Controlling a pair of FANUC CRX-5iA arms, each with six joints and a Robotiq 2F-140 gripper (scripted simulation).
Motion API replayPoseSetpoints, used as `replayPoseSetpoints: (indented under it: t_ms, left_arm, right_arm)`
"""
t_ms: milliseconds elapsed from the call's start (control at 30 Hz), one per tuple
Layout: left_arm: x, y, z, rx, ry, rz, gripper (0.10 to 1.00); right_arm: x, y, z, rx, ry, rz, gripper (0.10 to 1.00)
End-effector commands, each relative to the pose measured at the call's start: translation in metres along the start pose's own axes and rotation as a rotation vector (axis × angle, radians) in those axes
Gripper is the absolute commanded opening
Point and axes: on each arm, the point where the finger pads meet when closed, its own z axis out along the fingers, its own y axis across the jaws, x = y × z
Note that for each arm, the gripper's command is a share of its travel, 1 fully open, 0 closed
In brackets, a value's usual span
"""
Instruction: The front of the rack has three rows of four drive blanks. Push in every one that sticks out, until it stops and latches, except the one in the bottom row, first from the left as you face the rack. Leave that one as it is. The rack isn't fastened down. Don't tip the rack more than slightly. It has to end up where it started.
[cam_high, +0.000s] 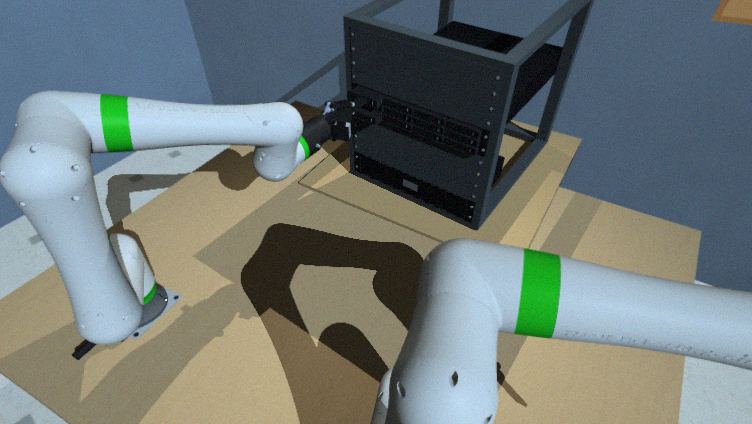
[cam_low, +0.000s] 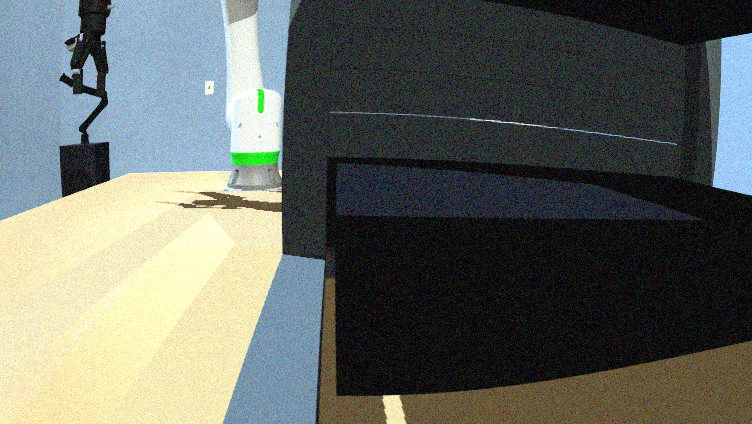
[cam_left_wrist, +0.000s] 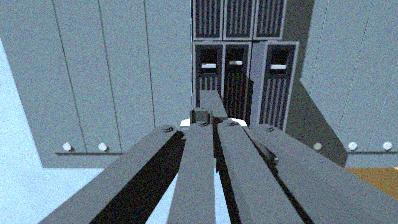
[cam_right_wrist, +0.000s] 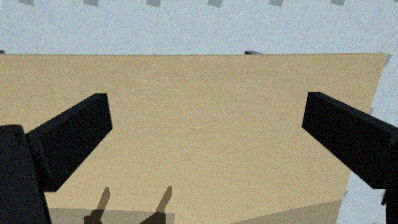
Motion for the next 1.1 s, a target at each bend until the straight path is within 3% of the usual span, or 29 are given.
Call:
replayPoseSetpoints:
  t_ms: [0,1067]
  left_arm:
    - [0.0,-0.001,0.002,0.002,0.0,-0.001,0.099]
    - [0.0,-0.001,0.015,0.002,0.0,-0.001,0.099]
  right_arm:
    - [0.0,0.0,-0.001,0.0,0.002,0.0,1.0]
    - [0.0,0.0,-0.001,0.0,0.002,0.0,1.0]
